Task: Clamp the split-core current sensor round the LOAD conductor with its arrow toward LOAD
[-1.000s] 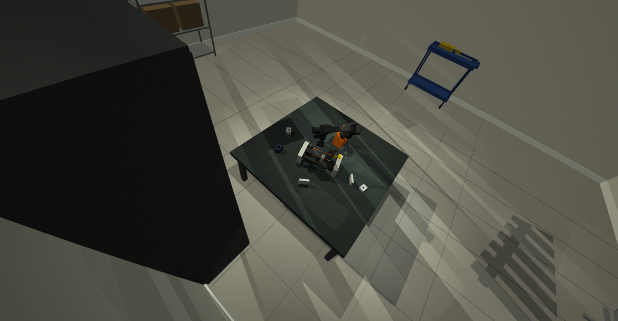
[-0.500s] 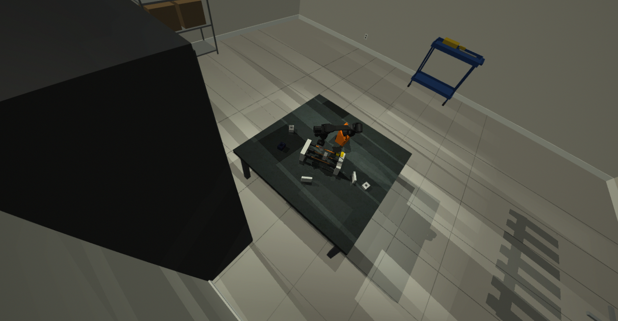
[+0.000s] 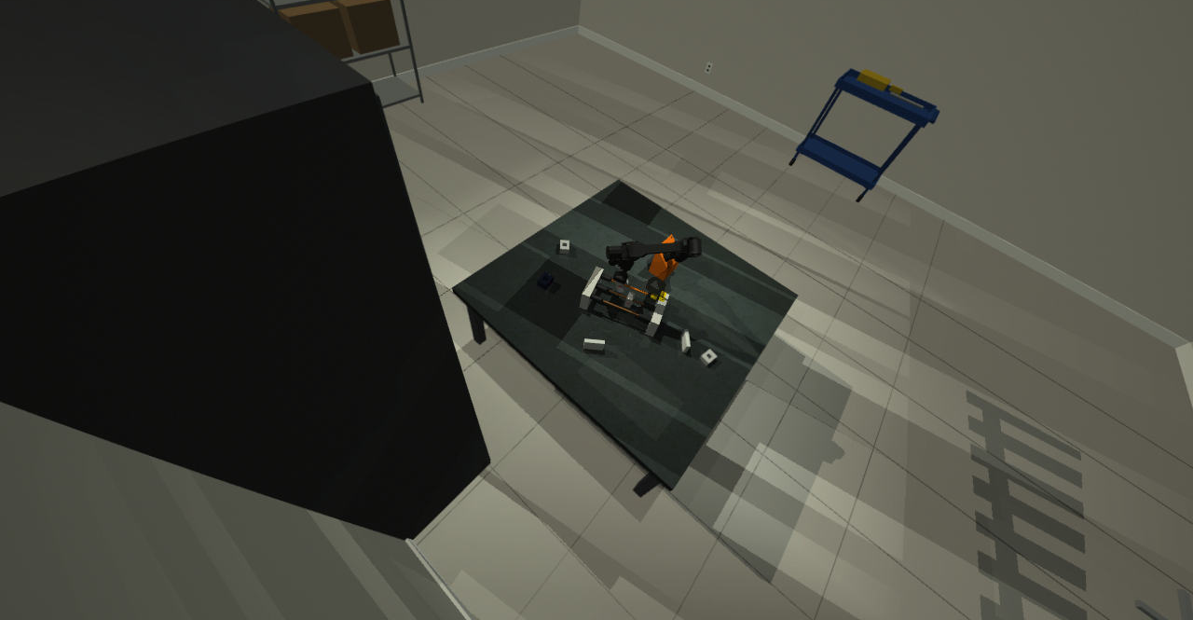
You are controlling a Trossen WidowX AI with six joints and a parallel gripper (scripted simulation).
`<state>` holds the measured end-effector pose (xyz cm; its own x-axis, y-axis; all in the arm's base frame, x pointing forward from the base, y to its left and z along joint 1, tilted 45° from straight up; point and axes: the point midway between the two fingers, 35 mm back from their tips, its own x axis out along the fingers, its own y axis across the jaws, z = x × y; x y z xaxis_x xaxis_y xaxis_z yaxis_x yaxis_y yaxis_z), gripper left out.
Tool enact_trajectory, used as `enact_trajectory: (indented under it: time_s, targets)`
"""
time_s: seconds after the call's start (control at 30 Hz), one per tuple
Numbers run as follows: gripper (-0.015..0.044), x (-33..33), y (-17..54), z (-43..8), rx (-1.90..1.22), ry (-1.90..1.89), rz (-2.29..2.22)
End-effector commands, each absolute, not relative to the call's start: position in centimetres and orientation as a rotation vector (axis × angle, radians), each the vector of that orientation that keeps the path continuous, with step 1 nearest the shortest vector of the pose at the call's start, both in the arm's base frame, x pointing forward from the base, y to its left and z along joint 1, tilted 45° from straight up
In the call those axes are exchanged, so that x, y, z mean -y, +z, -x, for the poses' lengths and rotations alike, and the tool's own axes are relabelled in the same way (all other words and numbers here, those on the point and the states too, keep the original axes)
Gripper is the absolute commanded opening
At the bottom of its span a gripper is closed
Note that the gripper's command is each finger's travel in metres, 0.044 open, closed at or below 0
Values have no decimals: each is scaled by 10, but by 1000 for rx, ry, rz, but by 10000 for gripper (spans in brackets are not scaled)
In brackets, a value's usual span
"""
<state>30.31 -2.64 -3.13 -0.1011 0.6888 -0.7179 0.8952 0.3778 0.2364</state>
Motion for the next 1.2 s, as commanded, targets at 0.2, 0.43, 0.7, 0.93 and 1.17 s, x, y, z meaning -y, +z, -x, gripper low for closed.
enact_trajectory:
  time_s: [0.2, 0.43, 0.7, 0.93, 1.17]
  targets:
    - [0, 16, -42, -301, -1850, -334, -1387]
    - [0, 16, -41, -301, -1851, -330, -1376]
    - [0, 16, -41, -301, -1851, -330, -1376]
    - [0, 16, -41, -301, -1851, -330, -1376]
    - [0, 16, -41, -301, -1851, -330, -1376]
